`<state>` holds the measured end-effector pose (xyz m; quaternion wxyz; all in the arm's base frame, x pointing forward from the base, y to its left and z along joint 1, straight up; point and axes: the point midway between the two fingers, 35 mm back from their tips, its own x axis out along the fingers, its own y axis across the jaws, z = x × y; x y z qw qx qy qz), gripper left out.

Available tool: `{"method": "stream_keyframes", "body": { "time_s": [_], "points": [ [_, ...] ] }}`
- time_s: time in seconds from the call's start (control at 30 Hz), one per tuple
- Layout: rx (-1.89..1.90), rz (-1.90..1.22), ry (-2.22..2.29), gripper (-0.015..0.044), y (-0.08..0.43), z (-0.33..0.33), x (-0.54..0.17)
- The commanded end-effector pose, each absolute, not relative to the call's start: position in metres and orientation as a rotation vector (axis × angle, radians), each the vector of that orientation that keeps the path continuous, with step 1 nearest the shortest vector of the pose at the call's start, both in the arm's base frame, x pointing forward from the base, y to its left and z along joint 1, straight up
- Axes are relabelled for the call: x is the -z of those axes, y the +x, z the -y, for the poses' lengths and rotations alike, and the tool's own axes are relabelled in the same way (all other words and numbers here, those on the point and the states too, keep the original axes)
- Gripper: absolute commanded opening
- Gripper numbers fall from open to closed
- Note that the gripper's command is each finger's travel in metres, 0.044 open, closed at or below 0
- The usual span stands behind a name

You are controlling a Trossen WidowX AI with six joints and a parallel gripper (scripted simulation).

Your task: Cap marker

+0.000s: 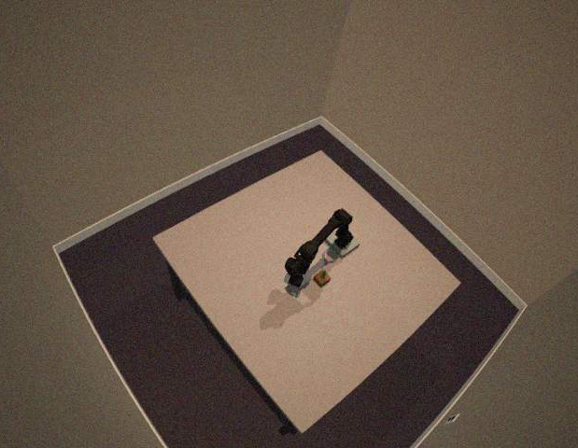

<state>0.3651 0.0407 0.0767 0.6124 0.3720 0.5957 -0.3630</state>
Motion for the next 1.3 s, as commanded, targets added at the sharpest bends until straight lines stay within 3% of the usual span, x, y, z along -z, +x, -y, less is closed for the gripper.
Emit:
{"method": "stream_keyframes", "body": {
  "time_s": [0.0,1.03,1.17,1.27],
  "points": [
    [0.837,-1.376,0.866,0.0236,0.365,-0.042,-0.071],
    [0.838,-1.376,0.866,0.0236,0.366,-0.043,-0.024],
    [0.837,-1.376,0.866,0.0131,0.366,-0.043,-0.024],
    [0.837,-1.376,0.866,0.0111,0.366,-0.043,-0.024]
  ]
}}
